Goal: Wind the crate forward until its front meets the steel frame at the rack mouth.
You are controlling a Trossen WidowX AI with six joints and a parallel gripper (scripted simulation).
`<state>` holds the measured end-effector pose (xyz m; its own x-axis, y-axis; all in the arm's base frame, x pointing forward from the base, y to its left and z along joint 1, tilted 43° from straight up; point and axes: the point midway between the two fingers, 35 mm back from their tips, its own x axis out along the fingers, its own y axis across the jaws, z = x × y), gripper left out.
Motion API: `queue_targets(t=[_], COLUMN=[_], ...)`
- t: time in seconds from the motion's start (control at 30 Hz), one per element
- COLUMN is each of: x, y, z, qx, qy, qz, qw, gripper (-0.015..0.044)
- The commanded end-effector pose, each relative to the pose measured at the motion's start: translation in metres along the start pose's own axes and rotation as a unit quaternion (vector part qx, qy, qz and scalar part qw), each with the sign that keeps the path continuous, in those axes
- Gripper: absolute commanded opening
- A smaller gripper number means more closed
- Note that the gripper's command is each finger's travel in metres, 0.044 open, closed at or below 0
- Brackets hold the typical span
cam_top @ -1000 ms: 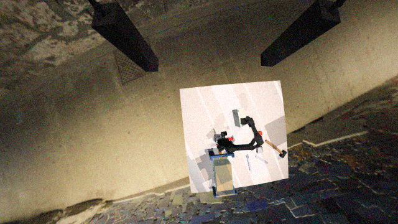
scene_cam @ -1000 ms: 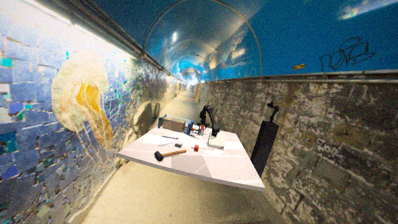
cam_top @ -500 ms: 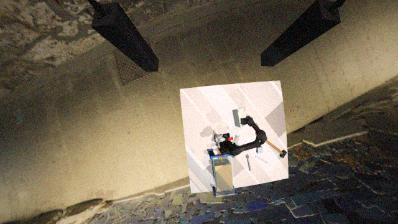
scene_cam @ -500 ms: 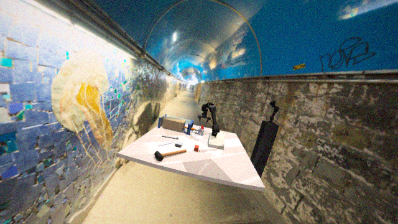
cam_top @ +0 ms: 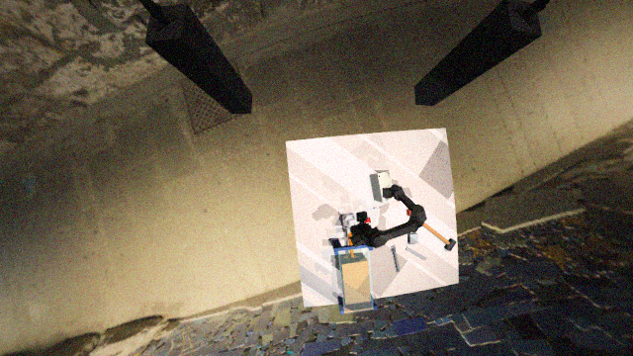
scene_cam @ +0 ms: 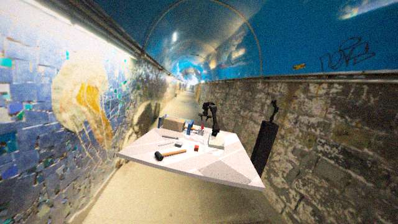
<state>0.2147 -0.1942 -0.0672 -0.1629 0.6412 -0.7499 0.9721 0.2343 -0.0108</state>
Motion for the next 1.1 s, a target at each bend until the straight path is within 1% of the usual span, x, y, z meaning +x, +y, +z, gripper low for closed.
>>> queue_targets(t=[0.0, 0.23, 1.07], x=[-0.001, -0.001, -0.0001], y=[0.0005, 0.0005, 0.0001], z=[0.0005, 0.0005, 0.0], qx=[0.0, 0.0, 0.0], qy=[-0.002, -0.002, 0.005], qz=[0.001, 0.001, -0.006], qw=[1.0, 1.0, 1.0], gripper=[0.0177, 0.0, 0.0])
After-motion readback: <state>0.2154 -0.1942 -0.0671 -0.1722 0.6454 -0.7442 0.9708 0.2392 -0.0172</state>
